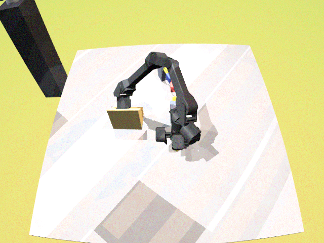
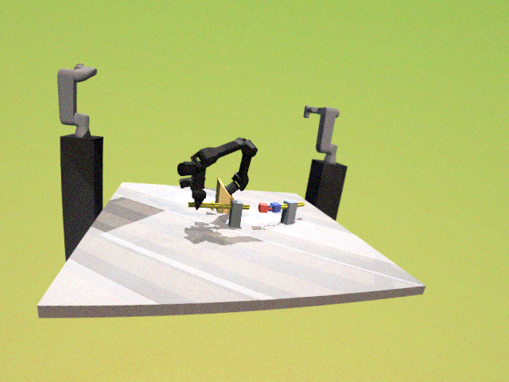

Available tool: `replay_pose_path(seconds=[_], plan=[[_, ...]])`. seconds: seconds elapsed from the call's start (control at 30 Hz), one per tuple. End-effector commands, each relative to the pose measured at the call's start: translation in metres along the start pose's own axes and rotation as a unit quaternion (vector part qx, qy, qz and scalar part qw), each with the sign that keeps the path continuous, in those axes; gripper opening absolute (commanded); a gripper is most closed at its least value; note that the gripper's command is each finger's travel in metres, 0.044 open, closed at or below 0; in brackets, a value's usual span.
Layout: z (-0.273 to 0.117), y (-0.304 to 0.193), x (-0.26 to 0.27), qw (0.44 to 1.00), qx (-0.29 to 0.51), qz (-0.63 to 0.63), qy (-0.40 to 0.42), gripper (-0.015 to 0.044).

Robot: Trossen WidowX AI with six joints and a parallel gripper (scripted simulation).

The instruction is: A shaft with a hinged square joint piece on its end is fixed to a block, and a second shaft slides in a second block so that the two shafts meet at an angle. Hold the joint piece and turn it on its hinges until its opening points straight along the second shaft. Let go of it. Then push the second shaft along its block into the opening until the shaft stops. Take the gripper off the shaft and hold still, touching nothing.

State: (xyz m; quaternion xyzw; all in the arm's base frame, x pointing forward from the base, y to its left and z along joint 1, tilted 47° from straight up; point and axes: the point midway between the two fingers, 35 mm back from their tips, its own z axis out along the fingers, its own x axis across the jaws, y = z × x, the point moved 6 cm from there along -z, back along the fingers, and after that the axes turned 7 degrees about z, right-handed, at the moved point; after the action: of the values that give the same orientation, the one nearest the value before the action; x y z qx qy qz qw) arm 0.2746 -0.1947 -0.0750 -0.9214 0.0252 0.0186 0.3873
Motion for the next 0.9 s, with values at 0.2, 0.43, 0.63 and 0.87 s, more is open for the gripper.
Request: replay_pose_path(seconds=[0.2, 0.43, 0.63, 0.87], plan=[[0.017, -0.001, 0.000, 1.000, 0.003, 0.004, 0.001, 0.0440], [0.027, -0.001, 0.000, 1.000, 0.004, 0.004, 0.001, 0.0440], [0.028, -0.001, 0.000, 1.000, 0.004, 0.004, 0.001, 0.0309], [0.028, -0.001, 0.000, 1.000, 0.004, 0.004, 0.001, 0.0125]])
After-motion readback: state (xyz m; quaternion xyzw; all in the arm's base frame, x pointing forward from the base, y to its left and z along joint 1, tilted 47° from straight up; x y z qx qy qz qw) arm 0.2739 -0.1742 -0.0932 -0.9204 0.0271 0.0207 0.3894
